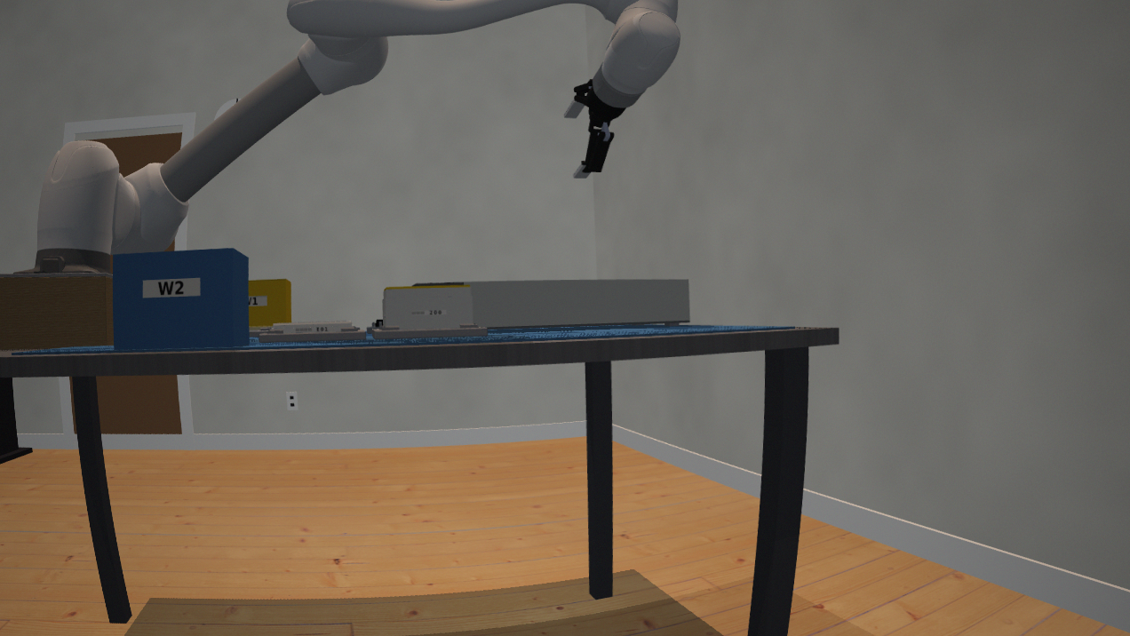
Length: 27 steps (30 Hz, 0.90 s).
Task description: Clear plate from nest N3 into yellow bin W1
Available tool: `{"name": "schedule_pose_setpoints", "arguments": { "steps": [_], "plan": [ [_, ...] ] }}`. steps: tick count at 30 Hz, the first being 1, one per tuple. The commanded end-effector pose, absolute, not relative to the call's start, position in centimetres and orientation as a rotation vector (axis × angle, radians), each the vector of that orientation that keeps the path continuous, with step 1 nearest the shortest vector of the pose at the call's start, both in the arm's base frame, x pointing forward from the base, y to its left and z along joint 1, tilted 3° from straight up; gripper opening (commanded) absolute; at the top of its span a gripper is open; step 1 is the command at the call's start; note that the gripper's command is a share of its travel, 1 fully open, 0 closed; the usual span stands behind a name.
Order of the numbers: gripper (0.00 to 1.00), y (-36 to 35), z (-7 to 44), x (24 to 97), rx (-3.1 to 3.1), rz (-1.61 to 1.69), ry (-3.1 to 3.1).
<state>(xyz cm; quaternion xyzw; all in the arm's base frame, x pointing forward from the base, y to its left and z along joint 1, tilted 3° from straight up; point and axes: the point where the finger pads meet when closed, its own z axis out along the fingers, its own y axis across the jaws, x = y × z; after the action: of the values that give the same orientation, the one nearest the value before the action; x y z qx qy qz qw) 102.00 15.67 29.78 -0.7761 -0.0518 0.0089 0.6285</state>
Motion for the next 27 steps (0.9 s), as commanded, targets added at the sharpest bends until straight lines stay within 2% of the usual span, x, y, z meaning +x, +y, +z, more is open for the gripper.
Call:
{"name": "schedule_pose_setpoints", "arguments": {
  "steps": [1, 17, 18, 27],
  "plan": [
    [1.0, 15.7, 29.8, 102.0, -1.778, 0.02, -0.119],
    [1.0, 15.7, 29.8, 102.0, -1.778, 0.02, -0.119],
    [0.1, 15.9, 29.7, 101.5, -1.809, 0.027, -0.105],
    [0.1, 17.1, 28.9, 97.6, -1.948, 0.058, -0.045]
  ]
}}
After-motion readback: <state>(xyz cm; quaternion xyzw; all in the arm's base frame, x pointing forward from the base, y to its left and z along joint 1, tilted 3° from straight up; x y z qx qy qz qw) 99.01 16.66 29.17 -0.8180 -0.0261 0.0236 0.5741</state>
